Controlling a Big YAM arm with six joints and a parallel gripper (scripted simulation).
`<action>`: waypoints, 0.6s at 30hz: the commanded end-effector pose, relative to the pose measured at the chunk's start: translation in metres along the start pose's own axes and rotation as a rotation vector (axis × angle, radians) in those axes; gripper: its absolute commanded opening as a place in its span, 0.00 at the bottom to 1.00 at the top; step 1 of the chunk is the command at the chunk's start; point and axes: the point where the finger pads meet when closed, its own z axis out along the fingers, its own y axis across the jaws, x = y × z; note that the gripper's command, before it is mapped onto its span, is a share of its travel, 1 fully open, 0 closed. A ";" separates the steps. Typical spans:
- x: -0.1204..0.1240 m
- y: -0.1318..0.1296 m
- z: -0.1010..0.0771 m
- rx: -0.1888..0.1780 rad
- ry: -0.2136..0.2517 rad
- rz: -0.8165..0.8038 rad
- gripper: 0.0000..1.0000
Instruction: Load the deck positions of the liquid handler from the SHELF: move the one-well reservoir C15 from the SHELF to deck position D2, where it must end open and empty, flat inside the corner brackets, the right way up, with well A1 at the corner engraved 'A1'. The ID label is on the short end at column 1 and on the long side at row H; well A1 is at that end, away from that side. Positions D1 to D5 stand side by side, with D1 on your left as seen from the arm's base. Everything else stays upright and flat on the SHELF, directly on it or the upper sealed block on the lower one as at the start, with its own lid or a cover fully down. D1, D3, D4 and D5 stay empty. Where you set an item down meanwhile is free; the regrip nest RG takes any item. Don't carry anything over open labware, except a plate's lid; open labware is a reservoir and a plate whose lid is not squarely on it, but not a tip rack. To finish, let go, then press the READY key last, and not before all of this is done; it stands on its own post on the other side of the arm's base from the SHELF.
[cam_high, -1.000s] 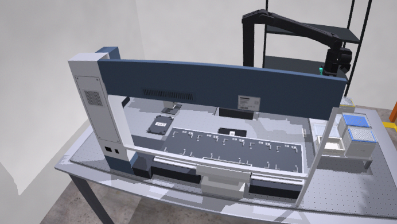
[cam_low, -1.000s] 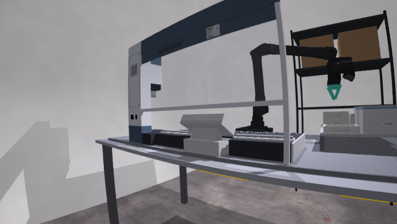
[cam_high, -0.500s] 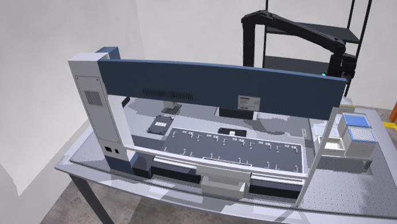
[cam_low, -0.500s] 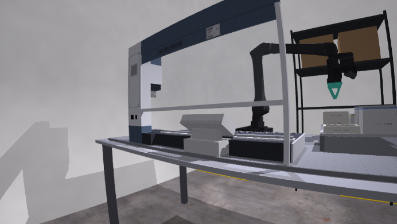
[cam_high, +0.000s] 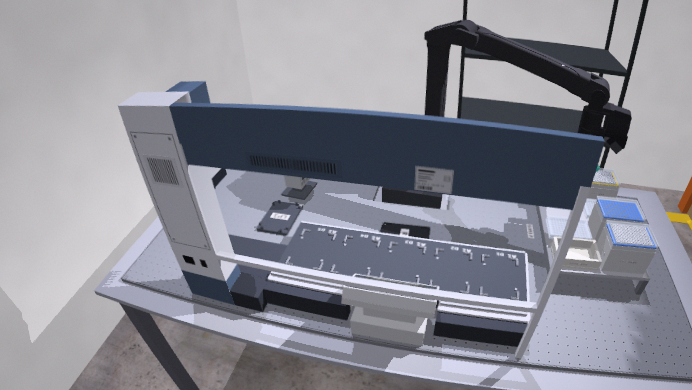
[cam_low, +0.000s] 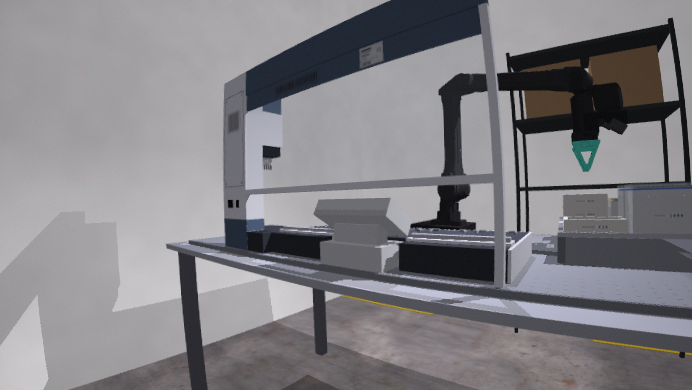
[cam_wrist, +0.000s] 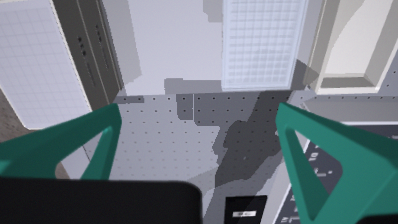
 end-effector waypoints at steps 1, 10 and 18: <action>-0.016 -0.014 -0.024 0.012 -0.051 -0.032 1.00; -0.017 -0.060 -0.024 0.017 -0.049 -0.032 1.00; -0.012 -0.074 -0.022 0.020 -0.050 -0.033 1.00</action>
